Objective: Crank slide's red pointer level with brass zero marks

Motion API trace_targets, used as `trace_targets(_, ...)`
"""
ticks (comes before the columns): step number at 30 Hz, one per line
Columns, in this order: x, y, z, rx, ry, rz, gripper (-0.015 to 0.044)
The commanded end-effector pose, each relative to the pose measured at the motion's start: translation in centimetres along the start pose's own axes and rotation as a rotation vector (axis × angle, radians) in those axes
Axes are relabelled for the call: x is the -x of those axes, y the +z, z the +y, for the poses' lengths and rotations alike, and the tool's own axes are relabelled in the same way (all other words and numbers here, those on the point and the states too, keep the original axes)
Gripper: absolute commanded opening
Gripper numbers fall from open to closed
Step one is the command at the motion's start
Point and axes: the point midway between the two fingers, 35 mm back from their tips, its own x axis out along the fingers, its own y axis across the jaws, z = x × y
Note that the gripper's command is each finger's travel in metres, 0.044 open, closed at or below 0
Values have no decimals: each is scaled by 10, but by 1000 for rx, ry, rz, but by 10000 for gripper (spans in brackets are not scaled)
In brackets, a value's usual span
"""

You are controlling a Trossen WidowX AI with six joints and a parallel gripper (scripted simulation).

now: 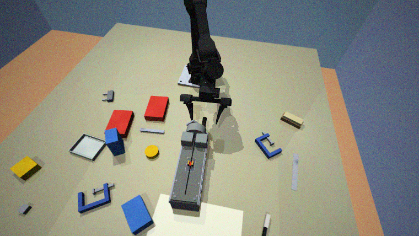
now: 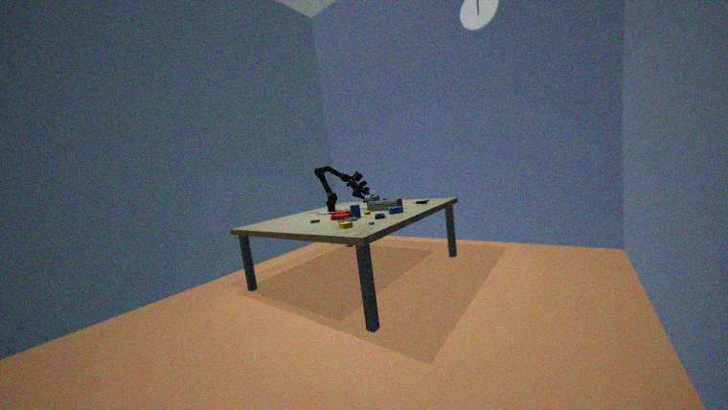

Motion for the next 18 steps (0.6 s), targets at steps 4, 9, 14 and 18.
trace_targets(4, -11, -12, -1, -1, -10, 15, 440)
trace_targets(9, -17, -18, -1, -1, -10, 15, 440)
trace_targets(14, -22, -24, -2, -1, -10, 15, 440)
trace_targets(18, -26, -29, -2, -1, -10, 15, 440)
